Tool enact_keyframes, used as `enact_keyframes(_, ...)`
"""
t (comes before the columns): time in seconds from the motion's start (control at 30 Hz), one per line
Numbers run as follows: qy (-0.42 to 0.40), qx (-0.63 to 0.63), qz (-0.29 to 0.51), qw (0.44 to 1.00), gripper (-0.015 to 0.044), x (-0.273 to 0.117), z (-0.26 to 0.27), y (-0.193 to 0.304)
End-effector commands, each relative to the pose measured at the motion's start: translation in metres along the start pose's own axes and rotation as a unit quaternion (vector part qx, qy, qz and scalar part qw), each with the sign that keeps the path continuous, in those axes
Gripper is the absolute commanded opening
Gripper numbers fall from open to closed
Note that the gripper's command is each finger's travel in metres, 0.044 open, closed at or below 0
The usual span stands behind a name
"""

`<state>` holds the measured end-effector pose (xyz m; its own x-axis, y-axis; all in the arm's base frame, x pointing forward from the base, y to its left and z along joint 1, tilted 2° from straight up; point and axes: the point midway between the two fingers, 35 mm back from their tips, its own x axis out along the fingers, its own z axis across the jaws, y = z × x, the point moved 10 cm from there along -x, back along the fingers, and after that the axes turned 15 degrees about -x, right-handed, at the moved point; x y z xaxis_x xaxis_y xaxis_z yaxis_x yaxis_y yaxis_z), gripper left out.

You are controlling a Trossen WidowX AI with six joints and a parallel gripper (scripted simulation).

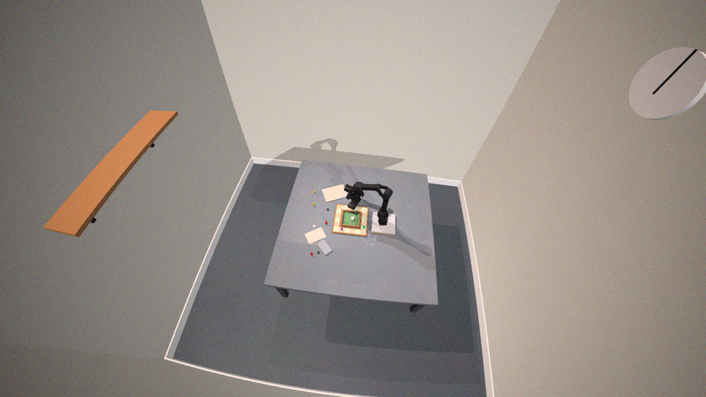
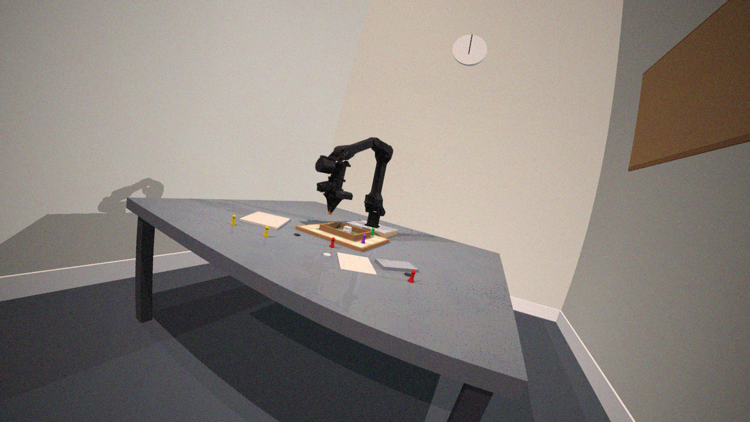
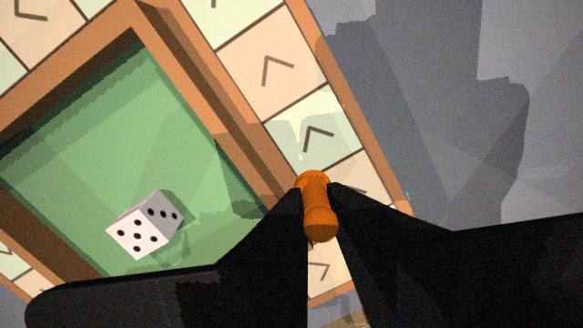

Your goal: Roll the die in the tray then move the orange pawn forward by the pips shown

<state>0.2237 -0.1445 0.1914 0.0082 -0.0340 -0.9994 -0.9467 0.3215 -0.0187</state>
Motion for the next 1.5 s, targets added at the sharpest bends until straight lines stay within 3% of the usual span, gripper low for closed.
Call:
enact_keyframes(0.0, 0.003, -0.004, -0.003, 1.000, 0.0000, 0.003, -0.008, -0.003)
enact_keyframes(0.37, 0.003, -0.004, -0.003, 1.000, 0.0000, 0.037, -0.008, -0.004)
enact_keyframes(1.03, 0.003, -0.004, -0.003, 1.000, 0.0000, 0.055, -0.008, -0.004)
enact_keyframes(1.37, 0.002, -0.001, -0.007, 1.000, 0.0263, 0.046, -0.008, -0.005)
enact_keyframes(1.47, 0.002, -0.003, -0.004, 1.000, 0.0341, 0.011, -0.008, -0.006)
